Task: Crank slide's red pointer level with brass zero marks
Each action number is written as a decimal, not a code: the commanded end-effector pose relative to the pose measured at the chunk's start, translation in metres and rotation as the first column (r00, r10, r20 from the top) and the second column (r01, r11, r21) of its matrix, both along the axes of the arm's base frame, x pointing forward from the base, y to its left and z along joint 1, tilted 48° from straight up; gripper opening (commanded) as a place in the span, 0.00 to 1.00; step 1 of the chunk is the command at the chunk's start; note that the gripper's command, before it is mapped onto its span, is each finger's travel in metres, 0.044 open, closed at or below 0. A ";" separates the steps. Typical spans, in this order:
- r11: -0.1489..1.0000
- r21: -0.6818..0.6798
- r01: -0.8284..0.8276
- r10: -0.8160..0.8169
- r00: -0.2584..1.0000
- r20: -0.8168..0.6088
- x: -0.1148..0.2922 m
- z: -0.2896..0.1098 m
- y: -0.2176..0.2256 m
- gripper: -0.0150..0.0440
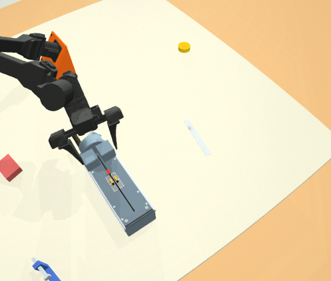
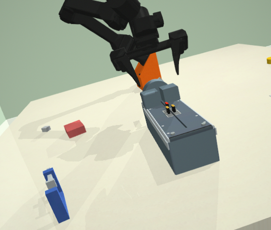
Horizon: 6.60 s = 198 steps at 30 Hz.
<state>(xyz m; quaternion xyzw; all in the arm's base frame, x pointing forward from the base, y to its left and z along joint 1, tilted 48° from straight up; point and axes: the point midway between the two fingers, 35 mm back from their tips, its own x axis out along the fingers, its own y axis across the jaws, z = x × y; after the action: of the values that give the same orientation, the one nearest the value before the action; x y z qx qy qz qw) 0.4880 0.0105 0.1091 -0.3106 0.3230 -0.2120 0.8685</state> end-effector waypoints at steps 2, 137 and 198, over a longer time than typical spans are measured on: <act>1.000 0.002 -0.009 0.009 1.000 0.000 0.001 0.000 0.002 1.00; 0.984 -0.080 -0.160 0.155 0.985 -0.070 -0.115 -0.044 -0.089 0.25; 0.984 -0.077 -0.160 0.155 0.985 -0.070 -0.118 -0.042 -0.040 0.25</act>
<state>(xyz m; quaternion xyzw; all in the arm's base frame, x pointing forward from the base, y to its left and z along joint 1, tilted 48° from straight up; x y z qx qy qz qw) 0.3706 -0.0371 0.0715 -0.3752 0.3156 -0.1590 0.8569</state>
